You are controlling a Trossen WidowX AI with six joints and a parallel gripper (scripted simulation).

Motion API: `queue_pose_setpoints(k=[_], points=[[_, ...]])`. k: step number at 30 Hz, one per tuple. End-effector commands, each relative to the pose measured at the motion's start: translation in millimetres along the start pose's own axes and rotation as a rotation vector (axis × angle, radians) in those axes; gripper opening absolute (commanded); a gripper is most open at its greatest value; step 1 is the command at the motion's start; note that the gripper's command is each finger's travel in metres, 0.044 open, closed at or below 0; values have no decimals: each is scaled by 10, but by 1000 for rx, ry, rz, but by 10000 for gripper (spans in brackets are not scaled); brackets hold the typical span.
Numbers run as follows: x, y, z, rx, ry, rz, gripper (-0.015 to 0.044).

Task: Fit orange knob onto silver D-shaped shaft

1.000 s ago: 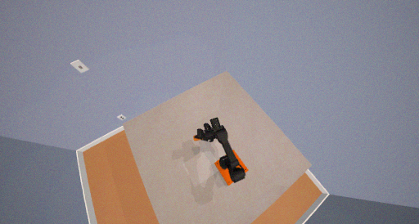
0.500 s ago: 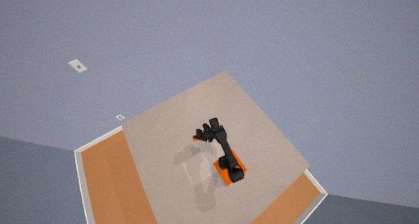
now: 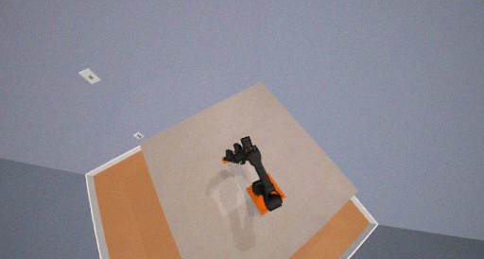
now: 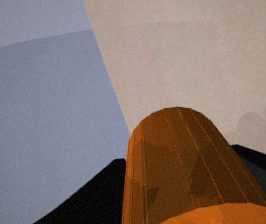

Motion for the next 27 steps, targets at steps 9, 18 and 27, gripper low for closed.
queue_pose_setpoints(k=[9, 18, 27], points=[[201, -22, 93, 0, 243, 70, 0], [420, -42, 167, 1, 464, 129, 0], [686, -55, 217, 2, 685, 189, 0]])
Point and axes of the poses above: the point midway between the two fingers, 35 mm back from their tips, its own x axis out along the fingers, its own z axis across the jaws, y = z × x, the point moved 9 cm from there along -x, back along the fingers, and after that the axes turned 15 degrees about -x, right-handed, at the moved point
